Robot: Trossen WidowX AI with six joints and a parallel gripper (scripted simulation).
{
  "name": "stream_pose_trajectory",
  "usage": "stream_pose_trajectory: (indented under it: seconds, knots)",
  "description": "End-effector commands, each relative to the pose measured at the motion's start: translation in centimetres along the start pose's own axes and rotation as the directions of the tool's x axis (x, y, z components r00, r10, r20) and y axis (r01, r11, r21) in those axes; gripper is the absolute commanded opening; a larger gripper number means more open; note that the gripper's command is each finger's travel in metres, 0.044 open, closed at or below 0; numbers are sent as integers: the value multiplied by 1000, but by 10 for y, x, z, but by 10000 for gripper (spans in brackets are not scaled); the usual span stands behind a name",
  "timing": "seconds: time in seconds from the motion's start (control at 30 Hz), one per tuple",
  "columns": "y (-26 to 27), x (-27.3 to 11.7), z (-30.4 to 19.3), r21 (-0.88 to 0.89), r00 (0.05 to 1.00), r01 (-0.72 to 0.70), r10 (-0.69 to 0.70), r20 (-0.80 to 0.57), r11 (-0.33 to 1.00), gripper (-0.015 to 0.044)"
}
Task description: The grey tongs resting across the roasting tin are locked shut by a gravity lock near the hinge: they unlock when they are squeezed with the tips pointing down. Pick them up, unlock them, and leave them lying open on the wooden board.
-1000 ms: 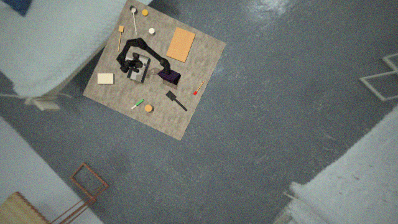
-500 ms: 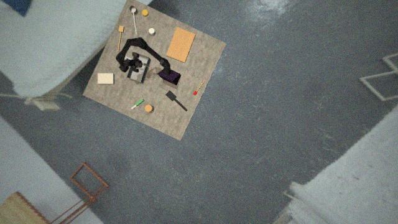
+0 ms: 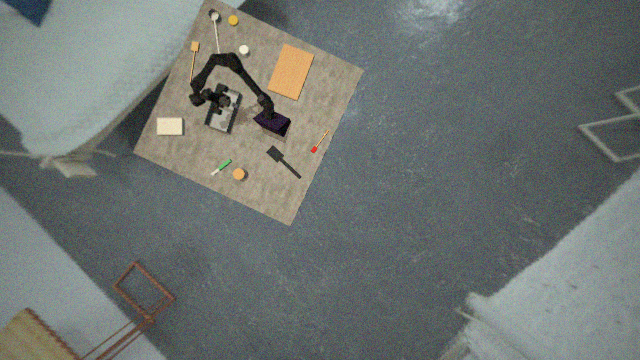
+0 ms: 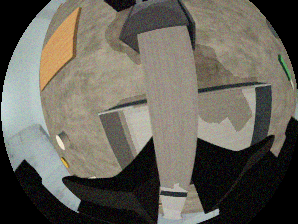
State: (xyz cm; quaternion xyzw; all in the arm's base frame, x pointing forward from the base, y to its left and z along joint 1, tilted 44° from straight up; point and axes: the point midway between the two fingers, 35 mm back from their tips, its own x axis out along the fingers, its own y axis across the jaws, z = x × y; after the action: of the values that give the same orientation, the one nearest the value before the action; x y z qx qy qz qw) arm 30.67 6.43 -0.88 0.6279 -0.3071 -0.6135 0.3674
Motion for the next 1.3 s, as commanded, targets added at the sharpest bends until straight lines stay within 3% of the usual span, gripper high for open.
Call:
stream_pose_trajectory:
  seconds: [0.0, 0.27, 0.63, 0.93, 1.27]
  knots:
    - [-2, -1, 2, 7, 996, 89, -89, -11, 996, -150]
    - [-5, -4, 0, 17, 971, 237, -235, -51, 971, -150]
    - [-4, -4, -2, 41, 971, 234, -232, -52, 971, -150]
    - [11, -5, -6, 344, 970, 240, -237, -51, 908, -150]
    - [30, -5, -10, 676, 969, 212, -243, -51, 706, -150]
